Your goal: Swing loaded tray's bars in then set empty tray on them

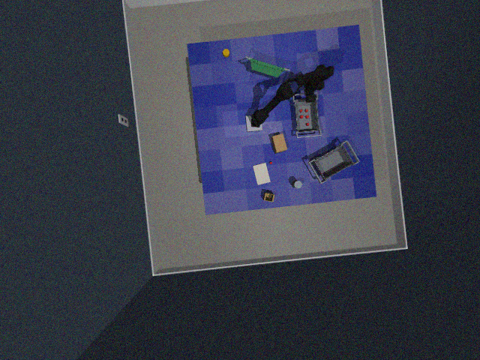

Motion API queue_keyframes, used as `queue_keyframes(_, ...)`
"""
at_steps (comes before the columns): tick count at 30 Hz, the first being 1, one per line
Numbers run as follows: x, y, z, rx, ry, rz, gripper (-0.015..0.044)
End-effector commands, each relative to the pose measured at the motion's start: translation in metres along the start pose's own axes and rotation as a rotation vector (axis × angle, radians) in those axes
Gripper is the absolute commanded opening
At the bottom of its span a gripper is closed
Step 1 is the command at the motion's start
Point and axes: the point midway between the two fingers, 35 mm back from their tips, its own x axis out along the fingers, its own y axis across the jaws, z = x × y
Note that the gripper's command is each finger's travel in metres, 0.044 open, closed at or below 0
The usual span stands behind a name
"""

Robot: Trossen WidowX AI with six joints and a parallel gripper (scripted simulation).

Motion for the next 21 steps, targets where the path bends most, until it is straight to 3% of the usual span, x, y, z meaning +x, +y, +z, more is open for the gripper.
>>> queue_keyframes(1,0.018,-0.002,-0.002,-0.005,0.004,-0.008,0.0083)
queue_keyframes(8,0.019,-0.003,-0.002,-0.005,0.004,-0.008,0.0083)
queue_keyframes(21,-0.014,-0.033,-0.001,-0.005,0.004,-0.011,0.0083)
